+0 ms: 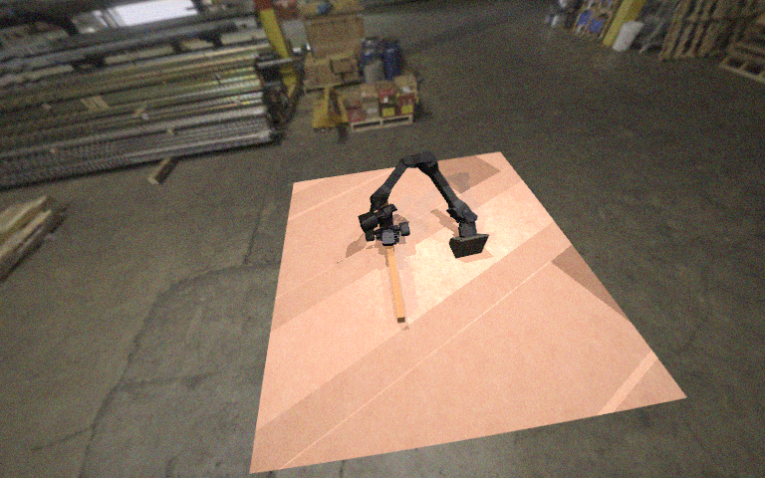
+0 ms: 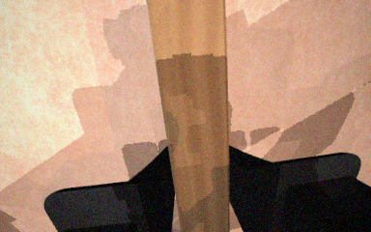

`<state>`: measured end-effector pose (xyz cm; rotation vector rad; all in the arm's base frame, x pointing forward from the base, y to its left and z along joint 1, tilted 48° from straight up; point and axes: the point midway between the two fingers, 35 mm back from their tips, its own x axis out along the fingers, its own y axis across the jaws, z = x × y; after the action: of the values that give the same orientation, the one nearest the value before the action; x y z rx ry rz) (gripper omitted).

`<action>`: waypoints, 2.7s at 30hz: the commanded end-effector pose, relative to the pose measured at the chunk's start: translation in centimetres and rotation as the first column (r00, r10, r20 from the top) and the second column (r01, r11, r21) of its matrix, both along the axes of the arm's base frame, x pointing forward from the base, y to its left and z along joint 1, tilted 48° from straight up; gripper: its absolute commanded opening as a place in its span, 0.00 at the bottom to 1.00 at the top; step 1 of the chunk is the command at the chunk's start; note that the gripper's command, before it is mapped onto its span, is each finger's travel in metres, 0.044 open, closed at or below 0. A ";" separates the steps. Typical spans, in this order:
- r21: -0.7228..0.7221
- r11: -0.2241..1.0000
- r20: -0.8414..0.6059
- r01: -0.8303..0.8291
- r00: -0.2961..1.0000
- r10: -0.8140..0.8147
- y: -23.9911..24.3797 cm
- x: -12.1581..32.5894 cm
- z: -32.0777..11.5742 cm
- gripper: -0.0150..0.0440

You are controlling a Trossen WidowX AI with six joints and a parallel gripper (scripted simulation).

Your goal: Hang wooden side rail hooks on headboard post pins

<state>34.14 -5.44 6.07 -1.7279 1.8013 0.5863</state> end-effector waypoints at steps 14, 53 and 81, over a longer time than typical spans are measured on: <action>0.002 1.000 0.004 -0.005 1.000 0.005 0.1 0.2 0.3 0.25; 0.002 1.000 0.004 -0.005 1.000 0.005 -0.2 0.0 0.6 0.25; 0.002 1.000 0.004 -0.005 1.000 0.005 -0.4 0.1 0.8 0.25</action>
<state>34.11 -5.98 6.70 -1.7258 1.8012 0.5854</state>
